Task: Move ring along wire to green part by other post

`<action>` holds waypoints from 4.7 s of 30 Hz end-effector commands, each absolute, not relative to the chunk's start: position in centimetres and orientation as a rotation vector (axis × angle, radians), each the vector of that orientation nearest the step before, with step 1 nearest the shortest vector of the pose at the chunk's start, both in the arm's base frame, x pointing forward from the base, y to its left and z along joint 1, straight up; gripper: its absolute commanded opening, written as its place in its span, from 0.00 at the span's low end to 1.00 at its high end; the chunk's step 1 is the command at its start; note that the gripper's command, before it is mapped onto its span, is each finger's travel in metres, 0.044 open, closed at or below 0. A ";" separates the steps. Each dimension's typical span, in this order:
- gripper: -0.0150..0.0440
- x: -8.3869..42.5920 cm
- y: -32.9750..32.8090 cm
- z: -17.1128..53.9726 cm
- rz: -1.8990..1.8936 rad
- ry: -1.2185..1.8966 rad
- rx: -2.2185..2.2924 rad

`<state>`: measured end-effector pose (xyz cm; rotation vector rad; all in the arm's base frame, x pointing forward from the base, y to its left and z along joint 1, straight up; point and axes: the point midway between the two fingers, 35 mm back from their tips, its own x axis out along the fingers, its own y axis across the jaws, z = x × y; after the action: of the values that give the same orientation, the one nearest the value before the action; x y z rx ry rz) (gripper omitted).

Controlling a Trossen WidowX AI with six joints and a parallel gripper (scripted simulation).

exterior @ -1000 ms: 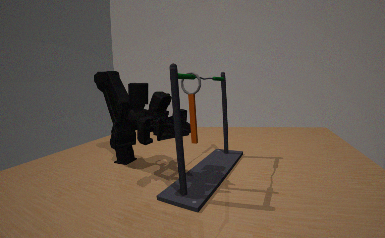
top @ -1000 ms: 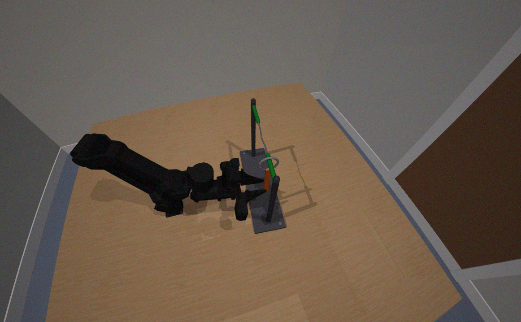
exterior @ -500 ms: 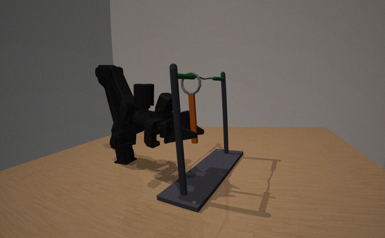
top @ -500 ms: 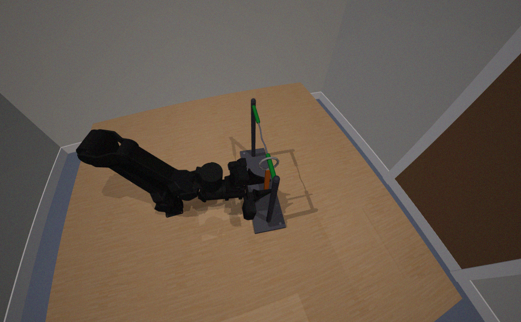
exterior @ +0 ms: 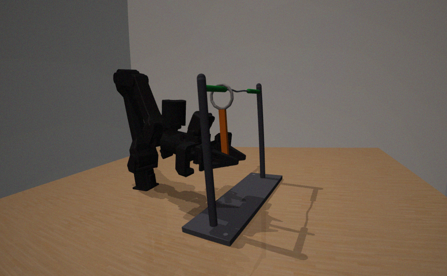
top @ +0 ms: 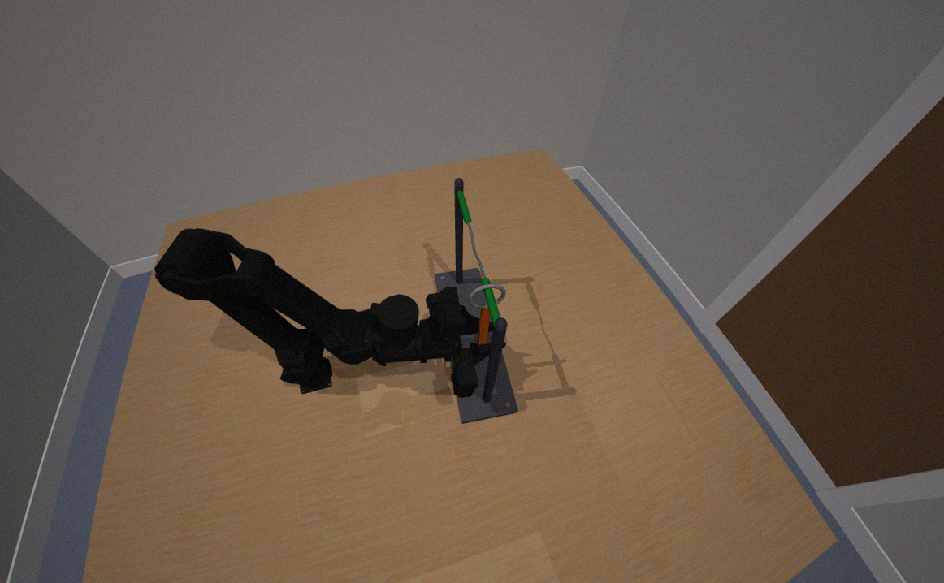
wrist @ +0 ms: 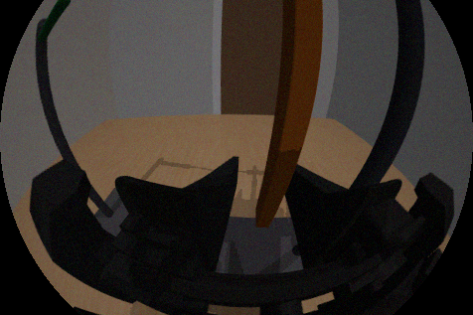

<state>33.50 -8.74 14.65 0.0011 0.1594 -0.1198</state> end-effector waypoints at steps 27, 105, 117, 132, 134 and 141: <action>0.00 33.7 -8.8 14.7 -0.120 0.157 0.000; 0.00 34.2 -5.2 16.3 -0.104 0.161 -0.015; 0.00 34.3 -4.4 16.3 -0.073 0.164 -0.052; 0.00 34.4 -3.0 16.1 -0.065 0.165 -0.059; 0.00 34.4 -2.7 16.1 -0.071 0.165 -0.051; 0.00 34.4 -1.8 16.0 -0.094 0.164 -0.019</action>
<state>34.41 -2.06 16.00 -0.0361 0.1667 -0.0802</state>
